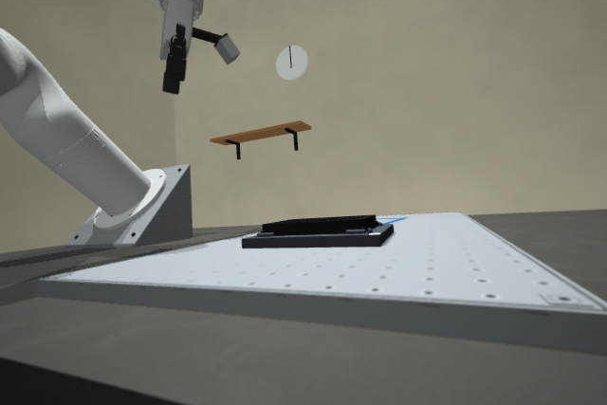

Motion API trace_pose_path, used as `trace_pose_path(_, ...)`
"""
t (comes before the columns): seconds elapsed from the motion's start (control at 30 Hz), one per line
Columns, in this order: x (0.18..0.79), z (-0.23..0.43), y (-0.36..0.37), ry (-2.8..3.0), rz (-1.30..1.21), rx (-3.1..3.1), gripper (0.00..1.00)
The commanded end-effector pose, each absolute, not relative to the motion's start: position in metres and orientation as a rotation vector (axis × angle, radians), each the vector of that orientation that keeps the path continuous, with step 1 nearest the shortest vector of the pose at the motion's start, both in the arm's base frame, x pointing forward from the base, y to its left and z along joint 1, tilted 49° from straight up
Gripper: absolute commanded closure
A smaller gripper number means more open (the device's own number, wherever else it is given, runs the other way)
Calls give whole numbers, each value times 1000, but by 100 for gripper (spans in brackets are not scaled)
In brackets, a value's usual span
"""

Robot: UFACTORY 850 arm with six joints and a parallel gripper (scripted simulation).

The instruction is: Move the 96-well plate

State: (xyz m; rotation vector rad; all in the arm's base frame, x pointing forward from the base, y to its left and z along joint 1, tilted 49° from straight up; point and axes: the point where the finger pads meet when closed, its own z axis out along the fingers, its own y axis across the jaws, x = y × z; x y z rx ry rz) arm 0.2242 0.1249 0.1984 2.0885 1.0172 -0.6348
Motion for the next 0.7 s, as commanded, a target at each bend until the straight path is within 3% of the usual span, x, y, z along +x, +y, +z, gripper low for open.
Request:
trace_pose_path(0.0, 242, 195, 124, 987, -611, 2101, 0)
trace_pose_path(0.67, 319, 179, 109, 785, -466, 2176, 0)
